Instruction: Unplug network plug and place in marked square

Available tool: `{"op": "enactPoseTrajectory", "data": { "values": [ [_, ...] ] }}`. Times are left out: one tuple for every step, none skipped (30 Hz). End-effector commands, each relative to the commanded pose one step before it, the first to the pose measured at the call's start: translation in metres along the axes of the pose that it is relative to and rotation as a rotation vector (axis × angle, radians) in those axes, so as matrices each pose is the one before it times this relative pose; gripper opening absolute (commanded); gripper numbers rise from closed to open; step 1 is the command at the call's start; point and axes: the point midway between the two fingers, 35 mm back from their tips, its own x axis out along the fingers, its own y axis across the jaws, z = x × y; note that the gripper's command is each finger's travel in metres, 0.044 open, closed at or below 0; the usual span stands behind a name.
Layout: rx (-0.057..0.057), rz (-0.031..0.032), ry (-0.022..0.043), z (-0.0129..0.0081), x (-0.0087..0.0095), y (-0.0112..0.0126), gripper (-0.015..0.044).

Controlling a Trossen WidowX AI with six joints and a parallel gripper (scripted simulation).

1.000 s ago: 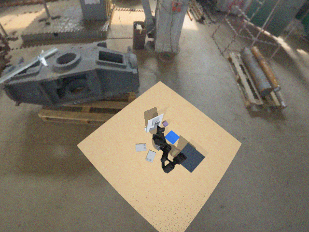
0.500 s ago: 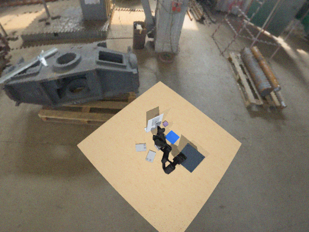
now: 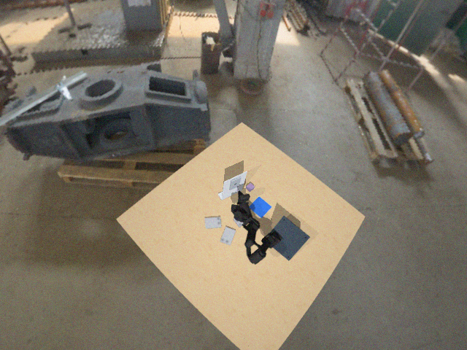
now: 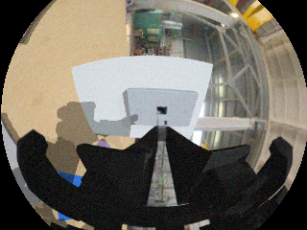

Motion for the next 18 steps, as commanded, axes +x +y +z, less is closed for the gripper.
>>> {"op": "enactPoseTrajectory", "data": {
  "values": [
    [0.0022, 0.00095, 0.00487, -0.00147, -0.00253, 0.00066, 0.0],
    [0.0, 0.00002, 0.00002, -0.00003, -0.00042, 0.0, 0.0],
    [0.0, 0.00002, 0.00002, -0.00003, -0.00042, 0.0, 0.0],
    [0.0, 0.00002, 0.00002, -0.00003, -0.00042, 0.0, 0.0],
    [0.0, 0.00002, 0.00002, -0.00003, -0.00042, 0.0, 0.0],
    [0.0, 0.00002, 0.00002, -0.00003, -0.00039, 0.0, 0.0],
    [0.0, 0.00002, 0.00002, -0.00003, -0.00039, 0.0, 0.0],
    [0.0, 0.00002, 0.00002, -0.00003, -0.00039, 0.0, 0.0],
    [0.0, 0.00002, 0.00002, -0.00003, -0.00039, 0.0, 0.0],
    [0.0, 0.00002, 0.00002, -0.00003, -0.00039, 0.0, 0.0],
    [0.0, 0.00002, 0.00002, -0.00003, -0.0004, 0.0, 0.0],
    [0.0, 0.00002, 0.00002, -0.00003, -0.0004, 0.0, 0.0],
    [0.0, 0.00002, 0.00002, -0.00003, -0.0004, 0.0, 0.0],
    [0.0, 0.00002, 0.00002, -0.00003, -0.0004, 0.0, 0.0],
    [0.0, 0.00002, 0.00002, -0.00003, -0.0004, 0.0, 0.0],
    [0.0, 0.00002, 0.00002, -0.00003, -0.0004, 0.0, 0.0],
    [0.0, 0.00002, 0.00002, -0.00003, -0.0004, 0.0, 0.0],
    [0.0, 0.00002, 0.00002, -0.00003, -0.0004, 0.0, 0.0]
  ]
}}
